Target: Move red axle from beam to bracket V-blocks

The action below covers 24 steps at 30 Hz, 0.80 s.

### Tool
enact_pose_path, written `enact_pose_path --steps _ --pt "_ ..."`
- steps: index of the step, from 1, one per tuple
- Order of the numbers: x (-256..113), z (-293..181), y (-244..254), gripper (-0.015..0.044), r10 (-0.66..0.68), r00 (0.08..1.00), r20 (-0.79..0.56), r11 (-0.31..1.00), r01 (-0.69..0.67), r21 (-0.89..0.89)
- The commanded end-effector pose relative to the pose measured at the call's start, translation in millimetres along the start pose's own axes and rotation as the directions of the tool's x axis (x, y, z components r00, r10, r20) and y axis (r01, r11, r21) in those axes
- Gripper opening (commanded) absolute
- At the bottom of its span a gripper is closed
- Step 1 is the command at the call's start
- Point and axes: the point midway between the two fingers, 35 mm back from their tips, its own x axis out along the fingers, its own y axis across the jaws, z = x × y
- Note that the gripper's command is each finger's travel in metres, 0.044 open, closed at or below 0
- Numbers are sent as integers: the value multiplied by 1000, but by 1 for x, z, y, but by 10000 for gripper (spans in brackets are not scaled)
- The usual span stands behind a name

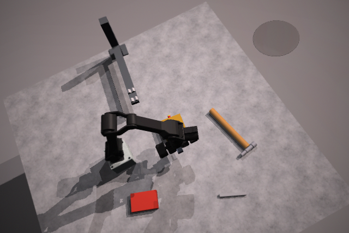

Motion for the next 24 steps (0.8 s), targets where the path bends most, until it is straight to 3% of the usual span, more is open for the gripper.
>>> enact_pose_path --steps 1,24 --pt "10 1 3 0 15 1000 5 1000 -15 5" --pt "47 2 4 0 15 1000 5 1000 -15 5"
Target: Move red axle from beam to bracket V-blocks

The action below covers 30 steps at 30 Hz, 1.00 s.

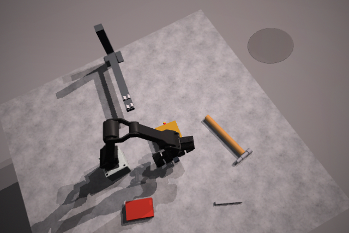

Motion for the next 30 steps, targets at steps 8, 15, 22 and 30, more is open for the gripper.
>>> enact_pose_path --steps 8,15,22,30 --pt "21 2 5 0 14 1000 5 1000 -14 5" --pt "24 2 6 0 14 1000 5 1000 -14 5" --pt "21 1 4 131 6 1000 2 1000 -6 0" --pt "19 1 4 341 10 1000 3 1000 -10 2"
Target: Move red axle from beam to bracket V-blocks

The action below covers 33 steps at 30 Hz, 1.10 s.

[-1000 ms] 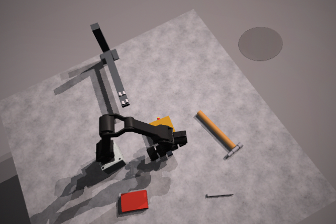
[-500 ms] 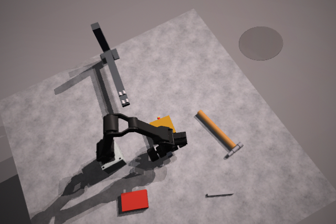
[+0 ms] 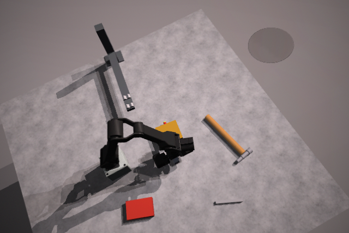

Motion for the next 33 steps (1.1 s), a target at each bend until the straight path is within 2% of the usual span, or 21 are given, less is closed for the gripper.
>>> enact_pose_path --steps 1,4,33 --pt "-6 0 -1 368 4 1000 1 1000 -4 4" --pt "-13 0 -1 440 6 1000 2 1000 -6 4" --pt "-62 0 -1 440 5 1000 2 1000 -5 4"
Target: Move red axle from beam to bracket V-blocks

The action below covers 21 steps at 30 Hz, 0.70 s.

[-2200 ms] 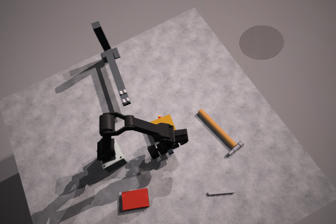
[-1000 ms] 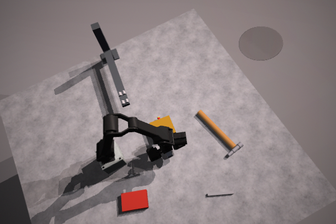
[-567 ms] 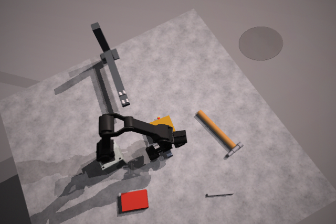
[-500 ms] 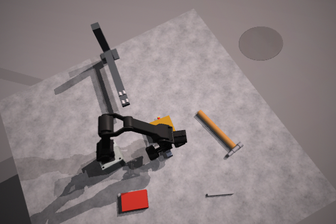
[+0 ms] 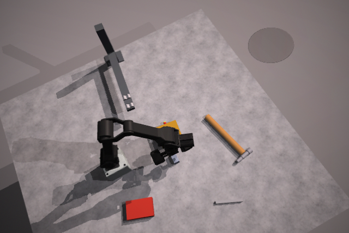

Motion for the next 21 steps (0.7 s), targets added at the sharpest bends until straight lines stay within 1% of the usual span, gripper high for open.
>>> enact_pose_path --steps 1,2,6,8,11,13,16,21 --pt "-10 -1 -3 440 -14 1000 -5 1000 14 -1" --pt "-2 1 0 440 0 1000 0 1000 0 14" --pt "0 8 -4 440 0 1000 -6 997 1 78" --pt "0 13 -7 440 -1 1000 -6 984 2 179" --pt "0 26 -13 440 -4 1000 -6 917 6 398" --pt "-1 35 -17 440 -5 1000 -6 840 7 542" --pt "-1 49 -22 440 -7 1000 -5 684 8 729" --pt "-2 72 -29 440 -9 1000 -4 339 6 941"
